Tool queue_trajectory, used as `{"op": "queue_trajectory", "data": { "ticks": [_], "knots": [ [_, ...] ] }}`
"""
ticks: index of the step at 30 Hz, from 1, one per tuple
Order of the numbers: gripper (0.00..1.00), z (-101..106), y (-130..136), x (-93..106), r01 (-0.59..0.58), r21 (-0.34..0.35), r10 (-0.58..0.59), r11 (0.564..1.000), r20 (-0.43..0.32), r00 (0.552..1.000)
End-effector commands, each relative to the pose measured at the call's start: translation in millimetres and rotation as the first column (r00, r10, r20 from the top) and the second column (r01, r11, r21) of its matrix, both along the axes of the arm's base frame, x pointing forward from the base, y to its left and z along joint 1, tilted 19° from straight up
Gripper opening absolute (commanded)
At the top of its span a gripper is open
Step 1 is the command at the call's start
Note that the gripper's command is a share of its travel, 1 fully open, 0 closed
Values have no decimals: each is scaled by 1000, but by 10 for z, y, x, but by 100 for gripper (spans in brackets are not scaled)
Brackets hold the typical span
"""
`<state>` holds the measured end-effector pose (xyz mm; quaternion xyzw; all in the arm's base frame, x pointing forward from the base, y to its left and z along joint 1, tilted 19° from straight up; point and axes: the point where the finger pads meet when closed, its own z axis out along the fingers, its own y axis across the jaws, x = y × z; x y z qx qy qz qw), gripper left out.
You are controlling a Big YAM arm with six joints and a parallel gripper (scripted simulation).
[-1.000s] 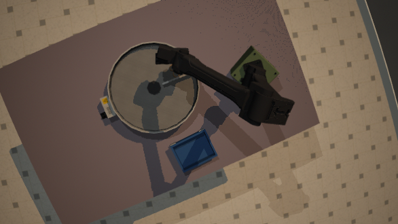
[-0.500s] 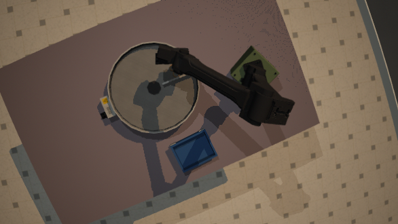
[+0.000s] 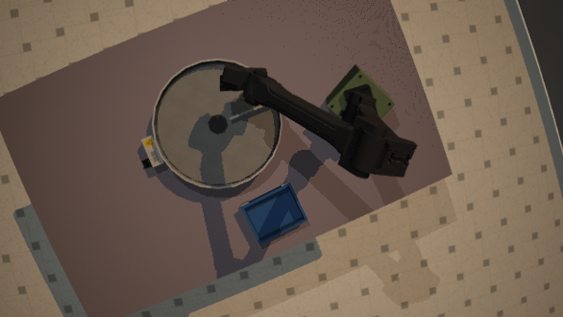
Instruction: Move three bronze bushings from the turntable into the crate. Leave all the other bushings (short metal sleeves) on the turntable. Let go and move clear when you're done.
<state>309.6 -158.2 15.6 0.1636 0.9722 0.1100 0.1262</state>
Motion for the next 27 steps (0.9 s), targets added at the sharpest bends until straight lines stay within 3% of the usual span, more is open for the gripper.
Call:
{"op": "queue_trajectory", "data": {
  "ticks": [1,27],
  "knots": [
    [13,88,-44,-18,21,-11,-21,1000,14,1000],
    [13,113,-70,17,22,-18,-21,1000,25,999]
  ]
}}
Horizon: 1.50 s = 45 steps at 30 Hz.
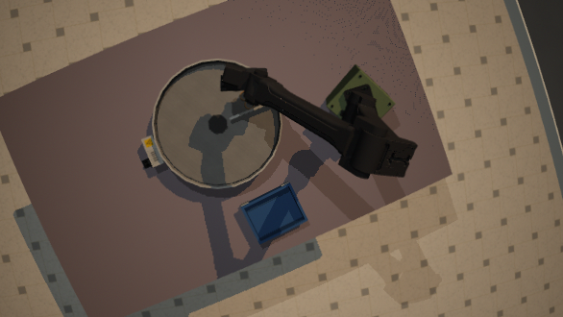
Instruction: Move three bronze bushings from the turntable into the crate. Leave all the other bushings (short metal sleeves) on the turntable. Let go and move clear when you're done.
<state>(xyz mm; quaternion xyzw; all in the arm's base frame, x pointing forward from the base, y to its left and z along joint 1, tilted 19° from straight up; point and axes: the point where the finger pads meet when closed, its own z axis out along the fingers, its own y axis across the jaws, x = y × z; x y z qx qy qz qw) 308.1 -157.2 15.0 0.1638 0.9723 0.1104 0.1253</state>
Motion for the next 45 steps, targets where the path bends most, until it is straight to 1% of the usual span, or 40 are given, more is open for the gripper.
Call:
{"op": "queue_trajectory", "data": {
  "ticks": [1,31,33,35,37,38,42,45],
  "knots": [
    [13,119,-81,32,22,-19,-21,1000,27,999],
    [13,118,-80,34,21,-20,-21,1000,28,999],
    [13,88,-57,54,18,-23,-17,1000,33,999],
    [13,-62,26,39,3,-2,-3,1000,2,1000],
    [13,-62,26,39,3,-2,-3,1000,2,1000],
    [13,-21,-32,117,6,-13,-5,1000,17,1000],
    [13,-50,-36,99,11,-11,-11,1000,14,1000],
    [13,-9,-37,100,11,-15,-11,1000,20,1000]
  ]
}}
